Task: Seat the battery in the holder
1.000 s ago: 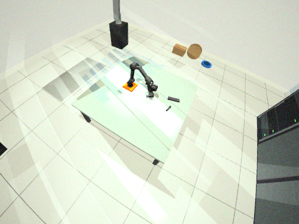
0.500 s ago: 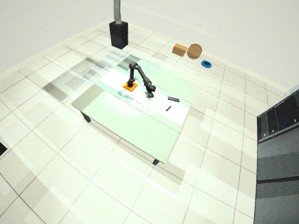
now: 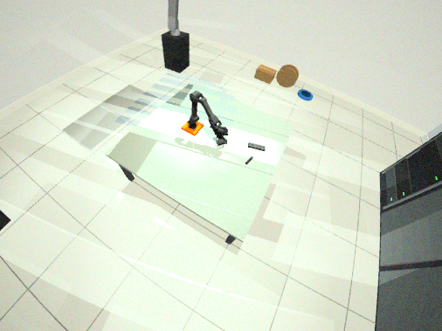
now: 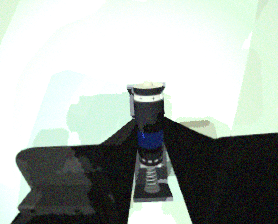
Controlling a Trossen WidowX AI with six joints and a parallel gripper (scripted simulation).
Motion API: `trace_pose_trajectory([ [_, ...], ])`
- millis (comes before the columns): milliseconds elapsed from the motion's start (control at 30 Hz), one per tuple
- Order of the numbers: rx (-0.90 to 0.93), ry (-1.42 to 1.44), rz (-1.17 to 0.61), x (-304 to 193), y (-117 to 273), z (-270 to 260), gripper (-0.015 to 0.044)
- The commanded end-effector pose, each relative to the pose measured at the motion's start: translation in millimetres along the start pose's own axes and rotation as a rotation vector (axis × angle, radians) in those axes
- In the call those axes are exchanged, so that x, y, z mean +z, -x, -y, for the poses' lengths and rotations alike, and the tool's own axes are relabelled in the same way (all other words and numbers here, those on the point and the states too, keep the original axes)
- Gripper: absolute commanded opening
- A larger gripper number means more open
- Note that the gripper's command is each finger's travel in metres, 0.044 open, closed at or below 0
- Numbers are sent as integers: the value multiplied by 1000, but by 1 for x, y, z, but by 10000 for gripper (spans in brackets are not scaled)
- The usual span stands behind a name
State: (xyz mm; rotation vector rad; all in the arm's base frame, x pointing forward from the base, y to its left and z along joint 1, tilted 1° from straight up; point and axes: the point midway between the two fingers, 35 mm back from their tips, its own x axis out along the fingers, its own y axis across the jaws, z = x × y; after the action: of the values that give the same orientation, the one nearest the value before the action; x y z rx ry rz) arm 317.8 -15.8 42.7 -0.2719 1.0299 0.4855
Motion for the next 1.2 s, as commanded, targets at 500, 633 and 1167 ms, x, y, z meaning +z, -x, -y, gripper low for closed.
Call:
trace_pose_trajectory([
  [500,8,9,33,-16,4,0,71],
  [633,8,10,33,-20,6,0,71],
  [1167,16,-2,-33,-21,4,0,71],
])
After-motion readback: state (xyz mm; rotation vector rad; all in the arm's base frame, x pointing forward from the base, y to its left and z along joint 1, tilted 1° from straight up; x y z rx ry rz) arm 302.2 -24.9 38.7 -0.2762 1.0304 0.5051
